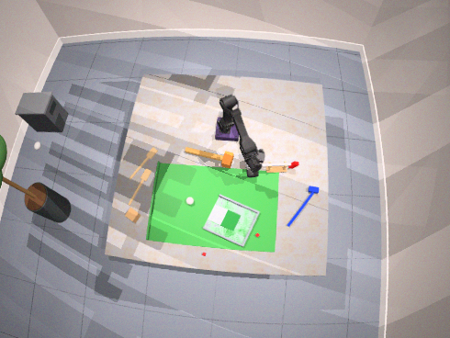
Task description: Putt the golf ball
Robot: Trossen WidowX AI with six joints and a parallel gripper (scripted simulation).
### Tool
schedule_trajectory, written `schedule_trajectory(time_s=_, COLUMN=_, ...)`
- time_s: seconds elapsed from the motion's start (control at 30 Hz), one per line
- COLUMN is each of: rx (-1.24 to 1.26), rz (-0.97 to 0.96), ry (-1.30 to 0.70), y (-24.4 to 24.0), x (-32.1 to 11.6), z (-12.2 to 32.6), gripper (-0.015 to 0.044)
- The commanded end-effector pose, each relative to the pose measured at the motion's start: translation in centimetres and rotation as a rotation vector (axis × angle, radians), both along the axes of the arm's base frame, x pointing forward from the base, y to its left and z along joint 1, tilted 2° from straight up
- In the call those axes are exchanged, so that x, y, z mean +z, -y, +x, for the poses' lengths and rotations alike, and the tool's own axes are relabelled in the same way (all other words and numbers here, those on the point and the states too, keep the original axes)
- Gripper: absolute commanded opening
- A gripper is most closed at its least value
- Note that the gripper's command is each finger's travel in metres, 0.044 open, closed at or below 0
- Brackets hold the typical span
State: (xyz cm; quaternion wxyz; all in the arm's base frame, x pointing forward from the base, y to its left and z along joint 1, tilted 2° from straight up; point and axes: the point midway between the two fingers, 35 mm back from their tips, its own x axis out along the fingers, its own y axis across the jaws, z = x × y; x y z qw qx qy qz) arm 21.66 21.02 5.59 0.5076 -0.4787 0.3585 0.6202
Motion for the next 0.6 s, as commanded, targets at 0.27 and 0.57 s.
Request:
schedule_trajectory(time_s=0.27, rx=-0.003, rz=0.003, ry=-0.006, y=-0.1, x=-1.8, z=0.0, gripper=0.0440)
schedule_trajectory(time_s=0.57, rx=0.000, rz=-0.001, ry=-0.002, y=-0.1, x=-2.1, z=0.0, gripper=0.0361)
